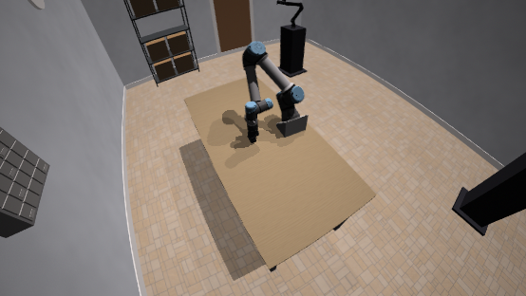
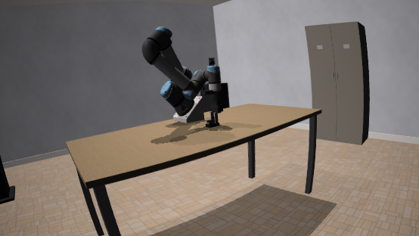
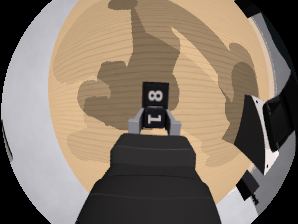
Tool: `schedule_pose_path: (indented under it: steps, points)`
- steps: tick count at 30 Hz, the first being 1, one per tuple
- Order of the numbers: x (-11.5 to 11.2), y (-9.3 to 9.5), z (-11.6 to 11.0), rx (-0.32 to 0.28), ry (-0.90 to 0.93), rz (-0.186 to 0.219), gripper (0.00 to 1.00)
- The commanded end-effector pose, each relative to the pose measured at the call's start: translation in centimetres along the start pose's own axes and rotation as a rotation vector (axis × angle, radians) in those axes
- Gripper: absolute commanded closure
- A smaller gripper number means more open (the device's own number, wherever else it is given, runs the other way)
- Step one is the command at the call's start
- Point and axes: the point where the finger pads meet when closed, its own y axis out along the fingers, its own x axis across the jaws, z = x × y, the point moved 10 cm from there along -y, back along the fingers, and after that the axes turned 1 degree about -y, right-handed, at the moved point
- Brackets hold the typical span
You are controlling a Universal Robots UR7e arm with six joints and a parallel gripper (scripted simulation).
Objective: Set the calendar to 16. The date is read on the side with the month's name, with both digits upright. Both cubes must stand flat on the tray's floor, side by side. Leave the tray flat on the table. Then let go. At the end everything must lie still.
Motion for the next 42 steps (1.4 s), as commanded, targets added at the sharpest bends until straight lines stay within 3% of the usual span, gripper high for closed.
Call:
schedule_pose_path:
  steps: [1, 10, 24, 36, 42]
  points:
    - [0.0, -0.2, 0.0, 0.0, 0.0, 0.001, 0.43]
    - [0.0, -1.3, 0.0, 0.0, 0.0, 0.001, 0.43]
    - [0.0, -6.1, 0.0, 0.0, 0.0, 0.001, 0.43]
    - [0.0, -9.3, 0.0, 0.0, 0.0, 0.001, 0.43]
    - [0.0, -9.9, 0.0, 0.0, 0.0, 0.001, 0.43]
